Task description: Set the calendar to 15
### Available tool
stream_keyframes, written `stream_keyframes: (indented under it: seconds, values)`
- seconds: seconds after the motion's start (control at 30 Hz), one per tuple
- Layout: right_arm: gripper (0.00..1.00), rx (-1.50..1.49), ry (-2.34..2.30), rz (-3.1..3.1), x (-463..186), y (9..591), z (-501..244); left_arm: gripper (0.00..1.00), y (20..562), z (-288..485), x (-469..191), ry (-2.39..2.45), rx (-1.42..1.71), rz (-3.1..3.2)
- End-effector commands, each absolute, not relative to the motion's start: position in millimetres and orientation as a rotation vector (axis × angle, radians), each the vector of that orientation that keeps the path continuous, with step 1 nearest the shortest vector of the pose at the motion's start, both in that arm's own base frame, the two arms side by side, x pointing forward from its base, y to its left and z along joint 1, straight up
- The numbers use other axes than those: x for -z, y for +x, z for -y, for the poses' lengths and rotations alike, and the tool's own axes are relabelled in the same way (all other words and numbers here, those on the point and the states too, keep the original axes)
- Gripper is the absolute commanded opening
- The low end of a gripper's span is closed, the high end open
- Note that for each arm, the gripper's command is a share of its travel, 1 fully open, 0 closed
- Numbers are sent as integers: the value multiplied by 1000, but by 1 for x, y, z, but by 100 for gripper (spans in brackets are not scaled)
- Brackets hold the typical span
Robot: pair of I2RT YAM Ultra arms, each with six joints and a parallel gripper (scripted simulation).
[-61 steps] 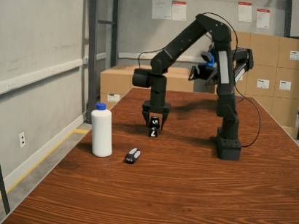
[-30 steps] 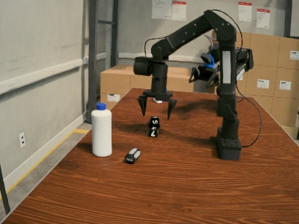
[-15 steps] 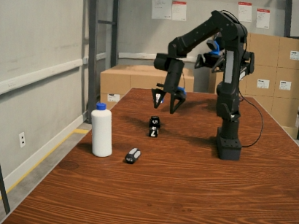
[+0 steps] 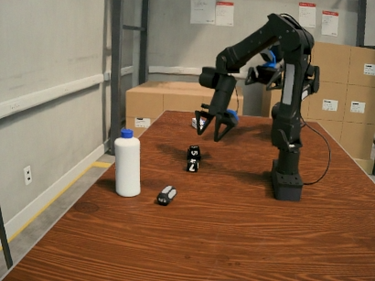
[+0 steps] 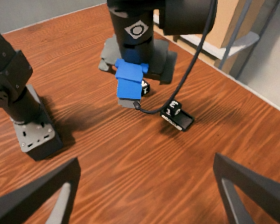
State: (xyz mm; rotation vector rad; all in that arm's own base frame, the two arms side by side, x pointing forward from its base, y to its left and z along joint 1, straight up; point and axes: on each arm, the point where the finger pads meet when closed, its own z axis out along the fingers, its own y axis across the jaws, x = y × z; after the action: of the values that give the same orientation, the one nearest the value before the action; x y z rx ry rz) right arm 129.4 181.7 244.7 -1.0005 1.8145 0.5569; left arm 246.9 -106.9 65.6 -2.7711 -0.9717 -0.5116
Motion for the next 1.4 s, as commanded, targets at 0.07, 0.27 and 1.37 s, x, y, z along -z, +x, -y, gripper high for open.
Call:
stream_keyframes:
  seconds: [0.07, 0.27, 1.37]
  values:
    - [100, -566, -996, -1801, -252, 126, -178, 100, 248, 105, -72, -2780, 556, 969]
    - [100, -566, -996, -1801, -252, 126, -178, 100, 246, 104, -73, -2695, 474, 1275]
    - [100, -566, -996, -1801, -252, 126, -178, 100, 278, 69, -70, -1219, 41, 2735]
